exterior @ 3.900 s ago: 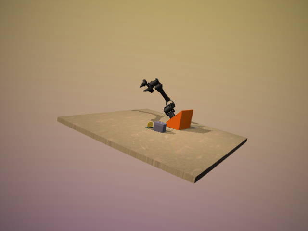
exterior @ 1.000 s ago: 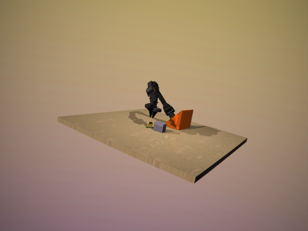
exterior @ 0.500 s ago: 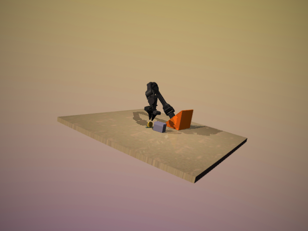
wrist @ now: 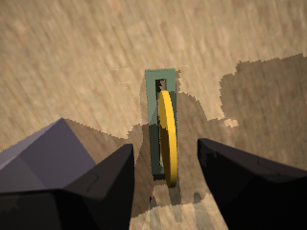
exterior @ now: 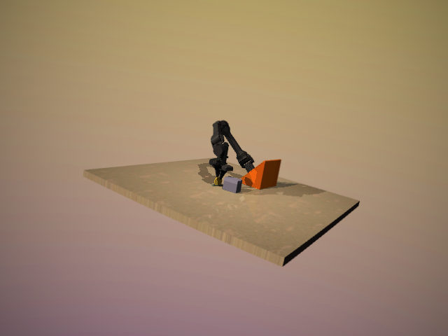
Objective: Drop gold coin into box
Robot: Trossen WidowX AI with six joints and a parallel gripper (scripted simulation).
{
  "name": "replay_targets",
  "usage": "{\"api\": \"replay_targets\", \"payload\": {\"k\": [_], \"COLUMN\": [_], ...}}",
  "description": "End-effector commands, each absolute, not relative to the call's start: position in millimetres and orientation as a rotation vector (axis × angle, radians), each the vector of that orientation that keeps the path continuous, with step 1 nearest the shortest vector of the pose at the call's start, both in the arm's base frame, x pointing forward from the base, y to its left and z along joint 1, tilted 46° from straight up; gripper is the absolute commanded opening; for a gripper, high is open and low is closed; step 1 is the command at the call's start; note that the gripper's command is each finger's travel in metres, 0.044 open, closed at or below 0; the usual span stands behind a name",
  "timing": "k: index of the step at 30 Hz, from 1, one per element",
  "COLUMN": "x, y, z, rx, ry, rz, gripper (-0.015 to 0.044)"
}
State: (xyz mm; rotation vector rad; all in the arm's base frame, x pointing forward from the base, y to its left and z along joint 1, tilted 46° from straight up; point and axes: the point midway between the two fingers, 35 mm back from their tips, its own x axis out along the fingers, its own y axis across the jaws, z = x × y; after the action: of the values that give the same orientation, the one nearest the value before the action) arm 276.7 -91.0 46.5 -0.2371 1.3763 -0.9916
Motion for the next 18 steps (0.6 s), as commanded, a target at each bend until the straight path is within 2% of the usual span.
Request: {"api": "replay_targets", "payload": {"k": [1, 18], "x": [274, 270], "y": [-97, -116], "z": [41, 23], "rx": [-0.245, -0.247], "ry": [1.38, 1.379], "rz": [-0.994, -0.997], "gripper": [0.0161, 0.0161]}}
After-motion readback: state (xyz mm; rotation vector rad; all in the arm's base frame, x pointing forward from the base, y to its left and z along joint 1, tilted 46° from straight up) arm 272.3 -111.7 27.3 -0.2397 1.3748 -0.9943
